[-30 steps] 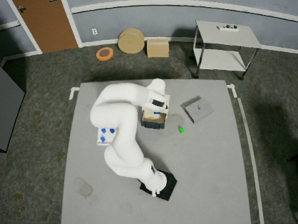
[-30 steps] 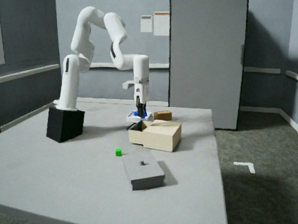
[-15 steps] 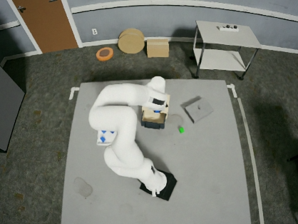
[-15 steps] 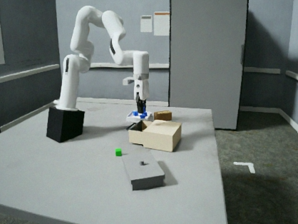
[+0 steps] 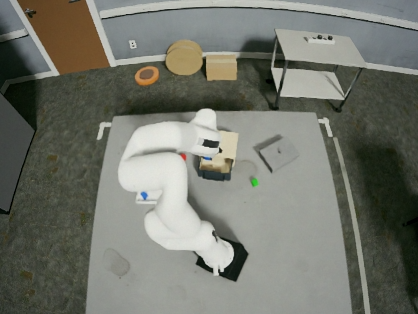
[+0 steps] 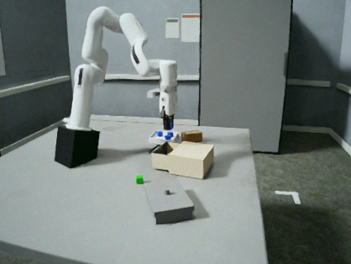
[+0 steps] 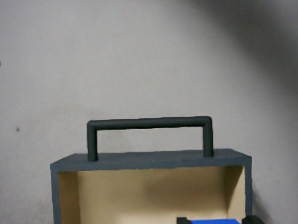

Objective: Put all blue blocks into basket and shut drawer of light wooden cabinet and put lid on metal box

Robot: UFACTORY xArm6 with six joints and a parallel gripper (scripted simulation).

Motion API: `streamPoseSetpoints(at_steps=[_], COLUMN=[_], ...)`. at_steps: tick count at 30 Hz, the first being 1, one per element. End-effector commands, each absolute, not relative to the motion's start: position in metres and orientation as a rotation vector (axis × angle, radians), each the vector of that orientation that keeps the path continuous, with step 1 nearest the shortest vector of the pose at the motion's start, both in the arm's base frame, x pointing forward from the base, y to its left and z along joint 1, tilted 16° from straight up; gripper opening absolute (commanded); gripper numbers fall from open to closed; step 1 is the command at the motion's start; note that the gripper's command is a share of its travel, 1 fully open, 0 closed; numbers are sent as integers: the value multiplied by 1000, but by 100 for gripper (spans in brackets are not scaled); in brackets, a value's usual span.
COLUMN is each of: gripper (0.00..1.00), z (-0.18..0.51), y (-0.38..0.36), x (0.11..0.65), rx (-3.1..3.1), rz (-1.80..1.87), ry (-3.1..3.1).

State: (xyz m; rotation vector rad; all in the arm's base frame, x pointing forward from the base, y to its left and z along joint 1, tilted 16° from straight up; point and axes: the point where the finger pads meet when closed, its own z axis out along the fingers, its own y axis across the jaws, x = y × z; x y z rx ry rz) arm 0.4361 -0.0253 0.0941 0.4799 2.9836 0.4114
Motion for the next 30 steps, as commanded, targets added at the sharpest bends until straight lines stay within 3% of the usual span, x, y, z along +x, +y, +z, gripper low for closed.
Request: streamPoseSetpoints(at_steps=[1, 19, 30], gripper=[0, 0, 0], z=[106, 141, 149], y=[22, 202, 239], x=[434, 355, 330], rx=[626, 1274, 1335], rz=[376, 428, 442], ry=[2974, 2804, 2781])
